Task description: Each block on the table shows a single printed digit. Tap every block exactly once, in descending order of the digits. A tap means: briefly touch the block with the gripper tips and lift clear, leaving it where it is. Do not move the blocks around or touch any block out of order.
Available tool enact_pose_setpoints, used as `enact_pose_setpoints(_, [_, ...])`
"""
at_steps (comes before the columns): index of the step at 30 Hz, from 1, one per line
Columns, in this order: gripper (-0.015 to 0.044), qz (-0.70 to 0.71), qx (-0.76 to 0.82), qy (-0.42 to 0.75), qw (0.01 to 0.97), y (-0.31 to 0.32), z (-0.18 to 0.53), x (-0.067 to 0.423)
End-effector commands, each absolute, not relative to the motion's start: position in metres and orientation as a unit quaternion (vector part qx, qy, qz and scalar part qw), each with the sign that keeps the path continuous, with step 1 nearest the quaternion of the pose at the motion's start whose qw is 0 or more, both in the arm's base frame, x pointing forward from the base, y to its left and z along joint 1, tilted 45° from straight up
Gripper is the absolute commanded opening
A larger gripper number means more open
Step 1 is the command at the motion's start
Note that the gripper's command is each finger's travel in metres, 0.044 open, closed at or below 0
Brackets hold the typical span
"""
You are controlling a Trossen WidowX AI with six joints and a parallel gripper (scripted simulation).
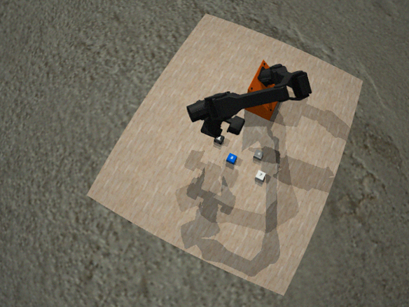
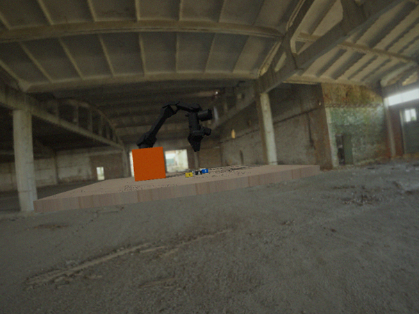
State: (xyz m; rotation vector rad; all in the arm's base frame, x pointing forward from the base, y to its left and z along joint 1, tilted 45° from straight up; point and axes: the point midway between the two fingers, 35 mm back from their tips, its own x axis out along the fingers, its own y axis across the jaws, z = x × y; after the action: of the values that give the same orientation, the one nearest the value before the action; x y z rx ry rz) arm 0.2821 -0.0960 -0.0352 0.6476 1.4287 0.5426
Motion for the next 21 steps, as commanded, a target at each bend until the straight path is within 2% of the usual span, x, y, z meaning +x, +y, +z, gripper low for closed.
enact_pose_setpoints(1, [0.0400, 0.237, 0.295, 0.635, 0.674, -0.093, -0.030, 0.287])
enact_pose_setpoints(17, [0.0400, 0.237, 0.295, 0.635, 0.674, -0.093, -0.030, 0.287])
enact_pose_setpoints(21, [0.0400, 0.233, 0.293, 0.636, 0.675, -0.066, 0.001, 0.296])
